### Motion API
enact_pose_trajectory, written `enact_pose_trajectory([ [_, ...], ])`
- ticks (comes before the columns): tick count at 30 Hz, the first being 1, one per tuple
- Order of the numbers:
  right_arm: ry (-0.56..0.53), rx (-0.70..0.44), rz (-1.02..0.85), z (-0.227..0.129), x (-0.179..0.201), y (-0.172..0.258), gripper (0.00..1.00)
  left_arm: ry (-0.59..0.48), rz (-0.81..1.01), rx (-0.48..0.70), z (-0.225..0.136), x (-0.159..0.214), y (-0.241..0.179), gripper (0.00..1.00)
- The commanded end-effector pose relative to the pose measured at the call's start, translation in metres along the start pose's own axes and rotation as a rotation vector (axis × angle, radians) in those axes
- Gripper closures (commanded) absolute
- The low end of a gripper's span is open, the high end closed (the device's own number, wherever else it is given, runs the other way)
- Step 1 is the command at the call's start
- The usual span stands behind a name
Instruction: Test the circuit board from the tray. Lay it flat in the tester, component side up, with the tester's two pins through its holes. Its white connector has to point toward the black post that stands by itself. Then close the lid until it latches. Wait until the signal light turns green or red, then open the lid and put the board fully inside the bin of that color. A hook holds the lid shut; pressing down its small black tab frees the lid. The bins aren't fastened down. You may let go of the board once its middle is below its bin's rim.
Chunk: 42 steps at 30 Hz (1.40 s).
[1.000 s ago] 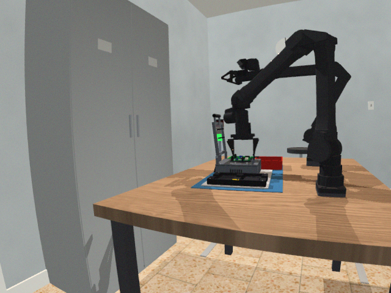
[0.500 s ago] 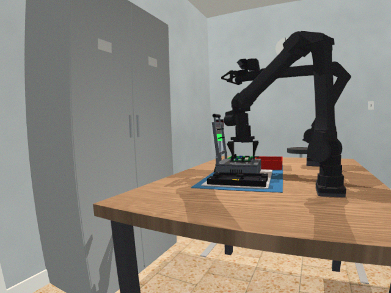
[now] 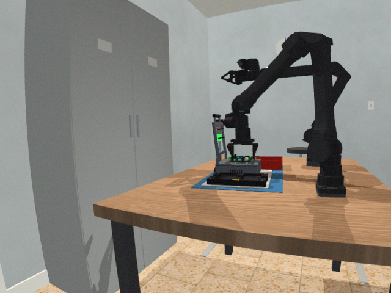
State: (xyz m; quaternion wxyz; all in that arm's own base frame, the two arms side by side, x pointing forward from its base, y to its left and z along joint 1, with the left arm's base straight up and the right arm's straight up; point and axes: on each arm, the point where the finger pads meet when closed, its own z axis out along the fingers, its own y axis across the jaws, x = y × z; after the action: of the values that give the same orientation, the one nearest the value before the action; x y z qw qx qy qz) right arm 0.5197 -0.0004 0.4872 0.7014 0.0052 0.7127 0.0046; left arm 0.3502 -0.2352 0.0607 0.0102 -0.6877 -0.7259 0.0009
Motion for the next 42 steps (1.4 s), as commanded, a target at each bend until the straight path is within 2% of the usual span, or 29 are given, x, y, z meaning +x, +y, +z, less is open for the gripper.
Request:
enact_pose_trajectory([
  [1, -0.027, 0.0, -0.014, -0.002, -0.011, -0.001, 0.0, -0.028, 0.002, -0.03, -0.009, -0.011, 0.007, 0.02],
  [3, -0.027, 0.0, -0.014, -0.002, -0.011, -0.001, 0.0, -0.02, 0.0, -0.023, -0.009, -0.007, 0.007, 0.02],
  [4, -0.027, 0.0, -0.014, -0.002, -0.011, -0.001, 0.0, -0.02, 0.0, -0.023, -0.009, -0.007, 0.007, 0.1],
  [6, -0.027, 0.0, -0.014, -0.002, -0.011, -0.001, 0.0, -0.02, 0.0, -0.023, -0.009, -0.007, 0.007, 0.1],
  [7, -0.027, 0.0, -0.014, -0.002, -0.011, -0.001, 0.0, -0.02, 0.0, -0.023, -0.009, -0.007, 0.007, 0.15],
  [11, -0.027, 0.0, -0.014, -0.002, -0.011, -0.001, 0.0, -0.037, 0.001, -0.046, -0.017, -0.01, 0.007, 0.15],
  [12, -0.027, 0.0, -0.014, -0.002, -0.011, -0.001, 0.0, -0.037, 0.001, -0.046, -0.017, -0.01, 0.007, 0.19],
  [14, -0.027, 0.0, -0.014, -0.002, -0.011, -0.001, 0.0, -0.037, 0.001, -0.046, -0.017, -0.01, 0.007, 0.19],
  [15, -0.027, 0.0, -0.014, -0.002, -0.011, -0.001, 0.0, -0.037, 0.001, -0.046, -0.017, -0.008, 0.007, 0.23],
  [17, -0.027, 0.0, -0.014, -0.002, -0.011, -0.001, 0.0, -0.037, 0.001, -0.046, -0.017, -0.008, 0.007, 0.23],
  [23, -0.027, 0.0, -0.014, -0.002, -0.011, -0.001, 0.0, -0.037, 0.0, -0.046, -0.016, -0.006, 0.007, 0.32],
  [26, -0.027, 0.0, -0.014, -0.002, -0.011, -0.001, 0.0, -0.037, 0.001, -0.046, -0.016, -0.005, 0.006, 0.66],
  [28, -0.027, 0.0, -0.014, -0.002, -0.011, -0.001, 0.0, -0.037, 0.001, -0.046, -0.016, -0.005, 0.006, 0.66],
  [29, -0.027, 0.0, -0.014, -0.002, -0.011, -0.001, 0.0, -0.036, 0.001, -0.045, -0.016, -0.005, 0.006, 0.77],
  [33, -0.027, 0.0, -0.014, -0.002, -0.011, -0.001, 0.0, -0.044, 0.0, -0.055, -0.017, -0.007, 0.008, 0.32],
  [42, -0.027, 0.0, -0.014, -0.002, -0.011, -0.001, 0.0, -0.069, 0.003, -0.09, -0.043, -0.014, 0.018, 0.32],
])
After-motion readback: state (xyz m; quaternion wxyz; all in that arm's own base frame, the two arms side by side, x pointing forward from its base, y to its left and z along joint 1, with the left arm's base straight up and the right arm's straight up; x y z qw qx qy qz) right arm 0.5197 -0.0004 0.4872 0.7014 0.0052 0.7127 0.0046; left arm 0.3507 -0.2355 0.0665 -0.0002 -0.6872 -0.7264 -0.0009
